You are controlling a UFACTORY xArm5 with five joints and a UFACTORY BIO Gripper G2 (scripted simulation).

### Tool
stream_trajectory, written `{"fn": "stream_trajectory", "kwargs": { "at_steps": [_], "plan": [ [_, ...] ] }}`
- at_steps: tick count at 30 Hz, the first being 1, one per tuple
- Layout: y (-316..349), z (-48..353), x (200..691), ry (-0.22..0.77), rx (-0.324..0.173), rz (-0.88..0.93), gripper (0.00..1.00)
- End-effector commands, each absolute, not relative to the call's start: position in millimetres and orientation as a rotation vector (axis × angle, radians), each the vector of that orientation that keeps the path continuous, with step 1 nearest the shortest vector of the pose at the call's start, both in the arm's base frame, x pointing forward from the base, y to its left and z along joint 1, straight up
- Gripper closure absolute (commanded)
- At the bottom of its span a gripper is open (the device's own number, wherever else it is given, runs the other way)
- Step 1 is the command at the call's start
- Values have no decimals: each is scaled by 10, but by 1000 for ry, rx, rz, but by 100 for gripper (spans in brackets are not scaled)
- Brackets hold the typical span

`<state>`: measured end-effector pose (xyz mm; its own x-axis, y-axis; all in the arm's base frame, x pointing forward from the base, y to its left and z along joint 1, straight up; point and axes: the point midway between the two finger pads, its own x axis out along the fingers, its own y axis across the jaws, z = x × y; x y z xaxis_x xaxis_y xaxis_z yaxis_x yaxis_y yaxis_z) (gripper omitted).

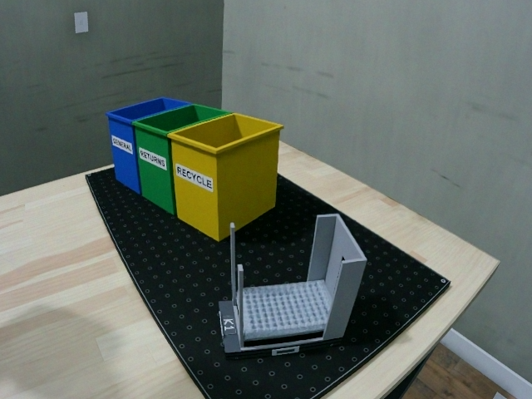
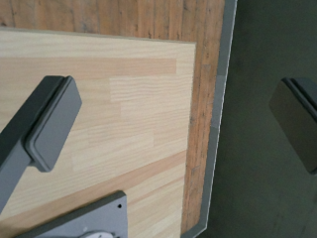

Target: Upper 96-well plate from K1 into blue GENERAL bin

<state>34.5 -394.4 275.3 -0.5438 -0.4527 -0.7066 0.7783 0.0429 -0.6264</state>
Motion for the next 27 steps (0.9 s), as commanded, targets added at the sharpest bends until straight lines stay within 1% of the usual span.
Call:
{"fn": "stream_trajectory", "kwargs": {
  "at_steps": [1, 2, 5, 6, 10, 15, 17, 19, 21, 26, 27],
  "plan": [
    [-3955, 2703, 489, 1336, 243, -1550, 63],
    [-3955, 2703, 489, 1336, 243, -1550, 63],
    [-3960, 2642, 624, 1298, 307, -1634, 63],
    [-3960, 2640, 628, 1298, 307, -1634, 63],
    [-3968, 2588, 821, 1209, 267, -1565, 63],
    [-3975, 2541, 996, 1209, 267, -1565, 63],
    [-3972, 2519, 1094, 1160, 246, -1524, 63],
    [-3972, 2519, 1094, 1160, 246, -1524, 63],
    [-3968, 2496, 1191, 1121, 230, -1491, 63],
    [-3961, 2455, 1373, 1121, 230, -1491, 63],
    [-3956, 2446, 1422, 1097, 221, -1469, 63]
  ]
}}
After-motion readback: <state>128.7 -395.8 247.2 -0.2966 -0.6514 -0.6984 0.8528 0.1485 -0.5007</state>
